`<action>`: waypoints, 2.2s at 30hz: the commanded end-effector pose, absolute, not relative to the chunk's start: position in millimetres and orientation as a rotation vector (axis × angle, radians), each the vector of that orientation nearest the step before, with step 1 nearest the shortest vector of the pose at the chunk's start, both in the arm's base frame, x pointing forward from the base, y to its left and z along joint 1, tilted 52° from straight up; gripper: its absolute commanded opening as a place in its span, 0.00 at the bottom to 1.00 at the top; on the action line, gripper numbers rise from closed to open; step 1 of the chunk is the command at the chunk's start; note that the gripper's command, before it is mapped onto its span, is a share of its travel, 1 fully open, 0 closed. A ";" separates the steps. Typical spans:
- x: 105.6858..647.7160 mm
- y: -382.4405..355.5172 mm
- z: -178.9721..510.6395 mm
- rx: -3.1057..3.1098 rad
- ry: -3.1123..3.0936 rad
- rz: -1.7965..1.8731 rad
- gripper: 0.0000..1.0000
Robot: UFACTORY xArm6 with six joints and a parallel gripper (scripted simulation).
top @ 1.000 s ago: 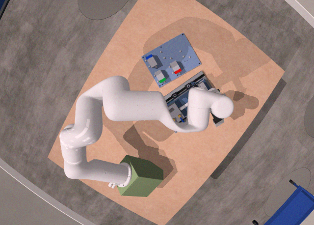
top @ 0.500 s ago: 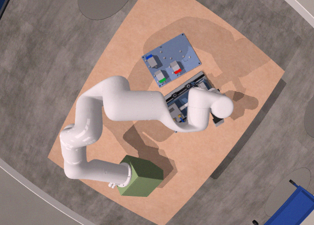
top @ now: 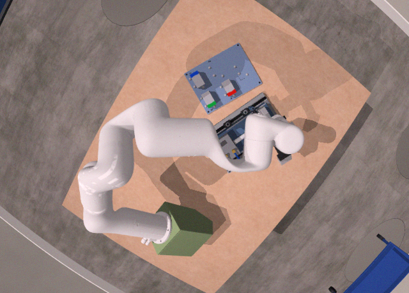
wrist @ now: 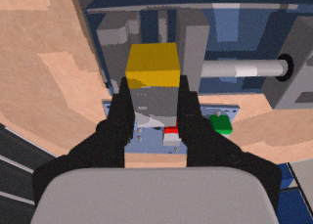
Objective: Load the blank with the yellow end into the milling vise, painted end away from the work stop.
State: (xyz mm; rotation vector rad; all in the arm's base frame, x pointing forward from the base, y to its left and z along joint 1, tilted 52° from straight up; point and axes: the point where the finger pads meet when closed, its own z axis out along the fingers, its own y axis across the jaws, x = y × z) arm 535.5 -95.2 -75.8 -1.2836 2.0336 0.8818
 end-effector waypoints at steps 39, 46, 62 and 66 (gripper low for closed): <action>536.9 -94.7 -76.5 -1.283 2.034 0.876 0.00; 537.1 -93.9 -77.2 -1.283 2.034 0.876 0.00; 537.2 -92.9 -78.0 -1.283 2.034 0.876 0.00; 537.3 -92.5 -78.3 -1.283 2.034 0.876 0.00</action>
